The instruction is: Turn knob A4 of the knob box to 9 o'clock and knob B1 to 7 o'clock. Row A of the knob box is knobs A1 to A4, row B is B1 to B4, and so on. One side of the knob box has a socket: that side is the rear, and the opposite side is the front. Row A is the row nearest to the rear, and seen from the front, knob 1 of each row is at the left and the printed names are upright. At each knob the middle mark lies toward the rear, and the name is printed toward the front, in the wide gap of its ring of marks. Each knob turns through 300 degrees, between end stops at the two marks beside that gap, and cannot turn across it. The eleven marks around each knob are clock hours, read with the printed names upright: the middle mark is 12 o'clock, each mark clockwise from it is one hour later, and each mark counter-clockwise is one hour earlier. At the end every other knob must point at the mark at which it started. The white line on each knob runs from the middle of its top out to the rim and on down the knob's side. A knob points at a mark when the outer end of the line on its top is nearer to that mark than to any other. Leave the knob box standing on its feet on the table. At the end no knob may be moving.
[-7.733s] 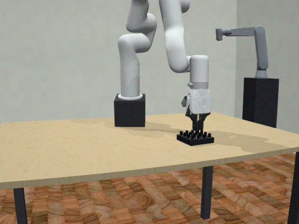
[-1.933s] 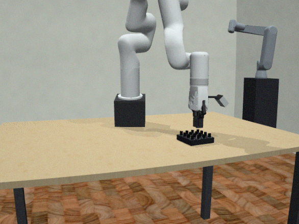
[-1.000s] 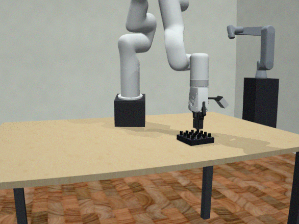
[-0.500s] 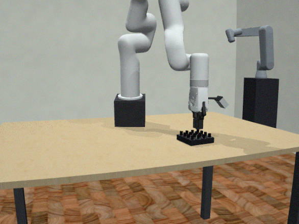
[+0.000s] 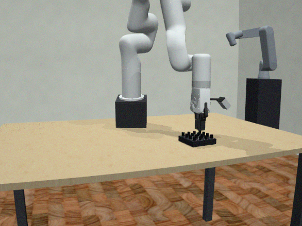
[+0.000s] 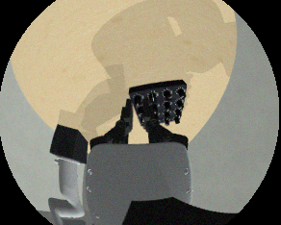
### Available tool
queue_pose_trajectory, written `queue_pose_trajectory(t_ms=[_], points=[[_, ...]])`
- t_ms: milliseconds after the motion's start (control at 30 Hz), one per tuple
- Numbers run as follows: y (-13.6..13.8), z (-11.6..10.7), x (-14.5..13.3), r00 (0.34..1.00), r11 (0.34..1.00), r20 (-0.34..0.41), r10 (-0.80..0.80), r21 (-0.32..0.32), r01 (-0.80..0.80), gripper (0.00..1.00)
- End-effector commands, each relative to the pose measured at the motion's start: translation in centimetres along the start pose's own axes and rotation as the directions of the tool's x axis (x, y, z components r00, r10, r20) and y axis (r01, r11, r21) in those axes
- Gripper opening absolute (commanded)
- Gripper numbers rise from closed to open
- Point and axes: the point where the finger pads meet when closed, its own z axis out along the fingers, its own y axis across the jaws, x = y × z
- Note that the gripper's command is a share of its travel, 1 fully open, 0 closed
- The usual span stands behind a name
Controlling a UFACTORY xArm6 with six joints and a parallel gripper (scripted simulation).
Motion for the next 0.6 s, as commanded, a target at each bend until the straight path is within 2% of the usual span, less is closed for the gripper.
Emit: queue_pose_trajectory(t_ms=[0, 567], points=[[0.12, -0.05, 0.08, 1.0, 1.0, -0.002, 0.0, -0.003, 0.0, 0.19], [0.12, 0.89, 0.08, 1.0, 1.0, -0.002, 0.0, -0.003, 0.0, 0.19]])
